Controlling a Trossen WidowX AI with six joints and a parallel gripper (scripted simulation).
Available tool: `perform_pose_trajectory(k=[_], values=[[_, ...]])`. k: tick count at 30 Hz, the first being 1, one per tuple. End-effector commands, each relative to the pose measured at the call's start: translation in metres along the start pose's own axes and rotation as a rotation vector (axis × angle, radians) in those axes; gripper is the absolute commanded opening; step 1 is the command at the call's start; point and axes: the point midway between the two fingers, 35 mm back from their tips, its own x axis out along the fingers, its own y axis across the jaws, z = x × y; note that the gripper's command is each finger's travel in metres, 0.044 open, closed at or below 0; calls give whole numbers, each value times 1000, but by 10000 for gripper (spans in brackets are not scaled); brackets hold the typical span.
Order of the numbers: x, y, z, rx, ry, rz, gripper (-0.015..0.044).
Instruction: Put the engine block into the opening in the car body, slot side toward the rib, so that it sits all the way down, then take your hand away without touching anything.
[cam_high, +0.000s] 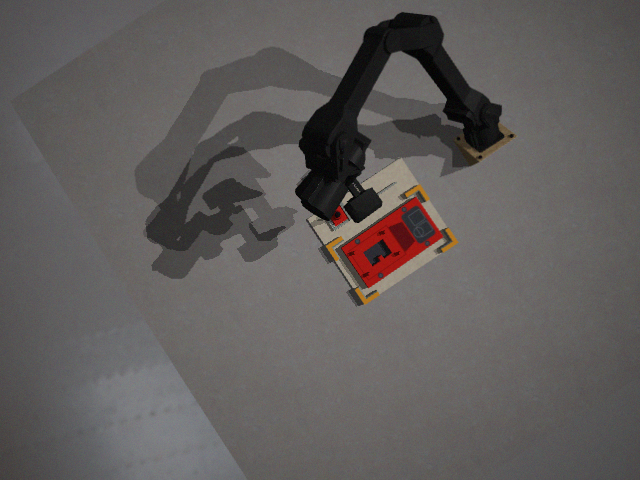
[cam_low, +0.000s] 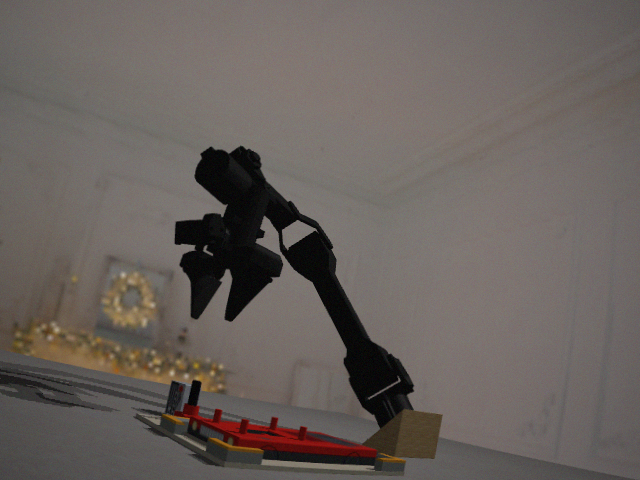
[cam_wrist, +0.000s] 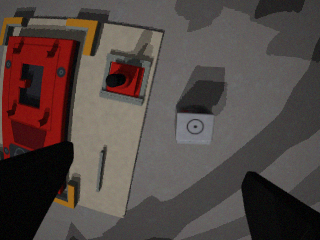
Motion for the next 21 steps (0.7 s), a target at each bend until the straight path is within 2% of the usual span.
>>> perform_pose_trajectory(k=[1,9,14,21], values=[[11,-20,0,-90,86,-8,440],[15,-26,0,-108,102,-9,440],[61,-27,-5,-133,117,-31,440],[76,-30,-7,-134,118,-32,440]])
